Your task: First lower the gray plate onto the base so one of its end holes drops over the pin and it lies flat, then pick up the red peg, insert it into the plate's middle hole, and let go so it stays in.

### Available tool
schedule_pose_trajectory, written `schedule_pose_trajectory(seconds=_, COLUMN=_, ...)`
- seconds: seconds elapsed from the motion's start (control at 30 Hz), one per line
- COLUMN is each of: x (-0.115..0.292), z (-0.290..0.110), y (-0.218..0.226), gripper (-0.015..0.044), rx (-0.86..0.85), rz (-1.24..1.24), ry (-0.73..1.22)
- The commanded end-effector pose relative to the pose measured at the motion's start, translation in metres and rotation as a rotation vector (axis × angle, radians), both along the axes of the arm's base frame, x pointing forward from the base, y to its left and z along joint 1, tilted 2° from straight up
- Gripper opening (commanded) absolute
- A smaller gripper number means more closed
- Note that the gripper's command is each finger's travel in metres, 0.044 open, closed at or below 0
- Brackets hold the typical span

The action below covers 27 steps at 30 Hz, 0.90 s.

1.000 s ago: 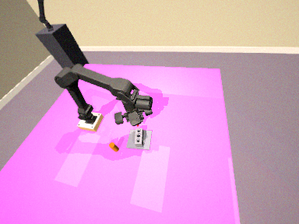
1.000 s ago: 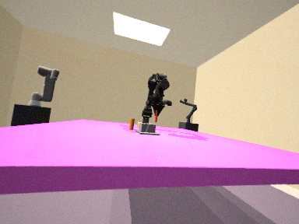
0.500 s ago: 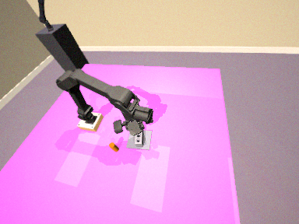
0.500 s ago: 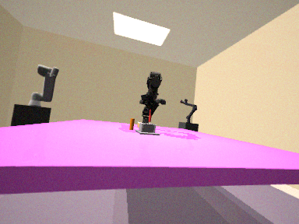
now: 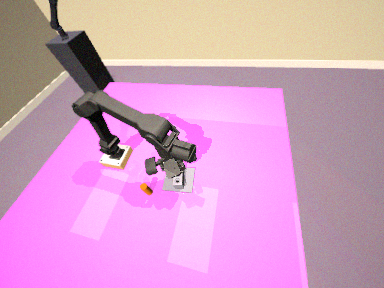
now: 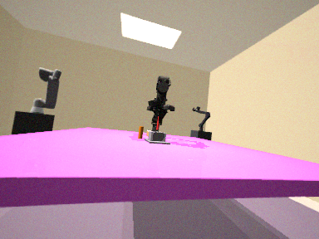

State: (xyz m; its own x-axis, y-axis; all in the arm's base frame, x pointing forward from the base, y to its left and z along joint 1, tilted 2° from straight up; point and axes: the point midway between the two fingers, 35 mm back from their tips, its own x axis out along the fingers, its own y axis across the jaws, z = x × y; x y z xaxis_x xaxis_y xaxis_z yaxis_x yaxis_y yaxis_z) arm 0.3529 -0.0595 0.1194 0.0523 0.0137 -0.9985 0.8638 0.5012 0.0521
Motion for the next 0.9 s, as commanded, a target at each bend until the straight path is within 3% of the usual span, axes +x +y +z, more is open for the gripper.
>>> schedule_pose_trajectory(seconds=0.0, x=0.0004, z=0.0008, y=0.0005, gripper=0.0000, rx=0.005, rz=0.006, ry=-0.001)
schedule_pose_trajectory(seconds=0.87, x=-0.0007, z=0.0003, y=0.0018, gripper=0.0000, rx=0.000, rz=0.000, ry=-0.001)
